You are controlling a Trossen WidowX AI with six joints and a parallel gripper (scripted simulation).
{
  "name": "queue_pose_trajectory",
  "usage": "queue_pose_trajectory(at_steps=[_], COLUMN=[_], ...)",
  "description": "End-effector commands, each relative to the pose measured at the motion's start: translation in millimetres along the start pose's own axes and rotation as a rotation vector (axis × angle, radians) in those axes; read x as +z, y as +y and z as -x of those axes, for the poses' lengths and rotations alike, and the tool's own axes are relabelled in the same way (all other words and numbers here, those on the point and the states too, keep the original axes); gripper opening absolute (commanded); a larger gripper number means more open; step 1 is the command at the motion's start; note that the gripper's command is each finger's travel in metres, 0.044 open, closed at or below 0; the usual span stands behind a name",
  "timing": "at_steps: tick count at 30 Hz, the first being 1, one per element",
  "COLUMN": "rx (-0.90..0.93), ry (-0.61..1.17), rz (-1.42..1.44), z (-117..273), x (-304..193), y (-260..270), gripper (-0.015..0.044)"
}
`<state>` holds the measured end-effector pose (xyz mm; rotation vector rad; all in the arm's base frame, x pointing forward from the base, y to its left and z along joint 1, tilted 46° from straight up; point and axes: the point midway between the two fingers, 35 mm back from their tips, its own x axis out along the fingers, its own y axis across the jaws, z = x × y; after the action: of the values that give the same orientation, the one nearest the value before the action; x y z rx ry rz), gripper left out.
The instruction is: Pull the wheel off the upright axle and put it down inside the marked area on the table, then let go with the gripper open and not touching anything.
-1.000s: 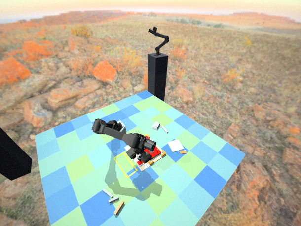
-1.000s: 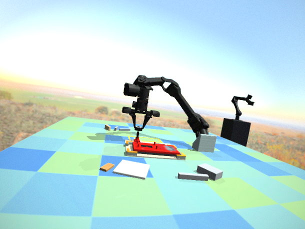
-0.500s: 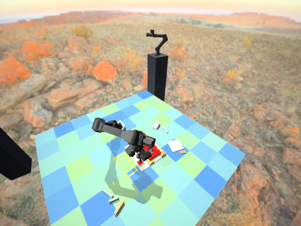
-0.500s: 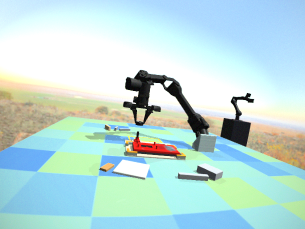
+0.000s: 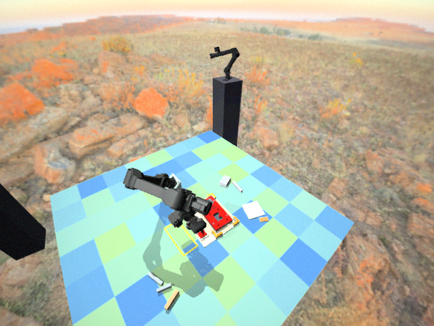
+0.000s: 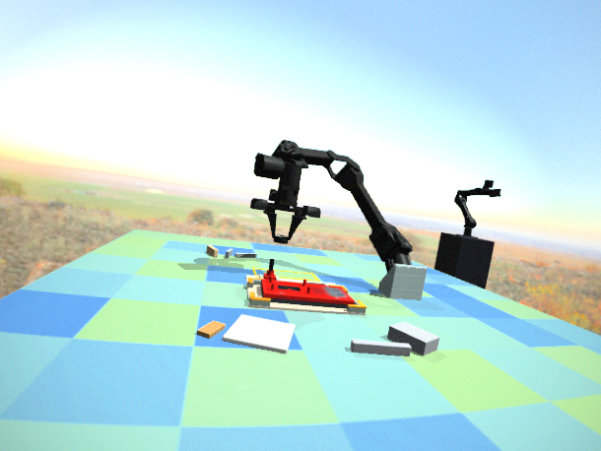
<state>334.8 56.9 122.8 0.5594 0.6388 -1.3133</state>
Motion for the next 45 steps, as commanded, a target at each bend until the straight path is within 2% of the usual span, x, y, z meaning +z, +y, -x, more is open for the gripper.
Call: queue_pose_trajectory(at_steps=[1, 17, 28, 45], rx=[-0.005, -0.008, -0.007, -0.006], ry=[-0.007, -0.008, -0.008, -0.011], rz=[0.006, 0.005, 0.005, 0.004], z=[-0.4, 0.8, -20.6, -99.9], x=[12.1, 45.1, 45.3, 46.8], y=[-8.9, -36.8, -36.5, -37.0], gripper=[0.0000, 0.0000, 0.0000, 0.0000])
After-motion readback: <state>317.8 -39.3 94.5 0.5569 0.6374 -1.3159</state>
